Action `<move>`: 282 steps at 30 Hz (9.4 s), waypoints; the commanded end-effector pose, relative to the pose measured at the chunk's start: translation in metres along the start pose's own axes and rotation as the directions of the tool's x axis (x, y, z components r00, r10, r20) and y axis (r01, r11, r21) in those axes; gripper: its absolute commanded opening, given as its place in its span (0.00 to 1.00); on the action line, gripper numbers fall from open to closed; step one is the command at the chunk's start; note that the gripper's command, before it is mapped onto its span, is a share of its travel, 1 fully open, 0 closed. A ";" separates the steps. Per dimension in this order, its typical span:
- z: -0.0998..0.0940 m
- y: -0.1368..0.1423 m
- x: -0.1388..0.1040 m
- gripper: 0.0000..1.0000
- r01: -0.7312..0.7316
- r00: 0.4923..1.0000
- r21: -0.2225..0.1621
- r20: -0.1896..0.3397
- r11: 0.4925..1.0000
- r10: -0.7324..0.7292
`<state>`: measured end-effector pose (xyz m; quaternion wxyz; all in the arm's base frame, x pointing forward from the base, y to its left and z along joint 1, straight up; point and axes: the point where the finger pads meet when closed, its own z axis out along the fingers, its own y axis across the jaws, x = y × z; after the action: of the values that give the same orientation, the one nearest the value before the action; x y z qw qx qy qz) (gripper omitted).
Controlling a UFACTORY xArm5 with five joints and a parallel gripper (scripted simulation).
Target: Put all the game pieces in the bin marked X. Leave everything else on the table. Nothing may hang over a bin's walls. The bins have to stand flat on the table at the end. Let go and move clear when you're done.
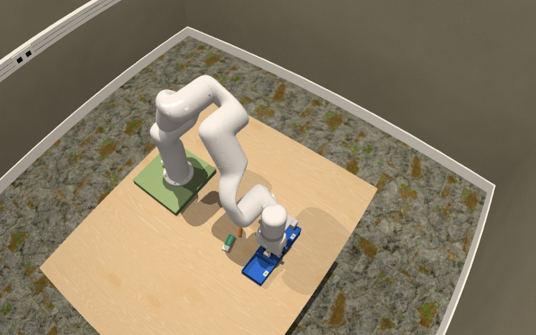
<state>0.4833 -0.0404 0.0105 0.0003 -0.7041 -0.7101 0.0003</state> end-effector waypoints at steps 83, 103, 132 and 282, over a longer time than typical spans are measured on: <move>-0.052 -0.097 0.156 0.42 0.703 0.711 0.003 -0.001 0.711 -0.703; -0.052 -0.116 0.186 0.42 0.796 0.605 -0.001 0.001 0.605 -0.796; -0.052 -0.114 0.182 0.42 0.796 0.605 -0.001 0.001 0.605 -0.796; -0.052 -0.056 0.090 0.21 0.796 0.605 -0.001 0.001 0.605 -0.796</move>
<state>0.4160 0.0612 0.0618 0.0002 -0.3165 -0.9486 0.0001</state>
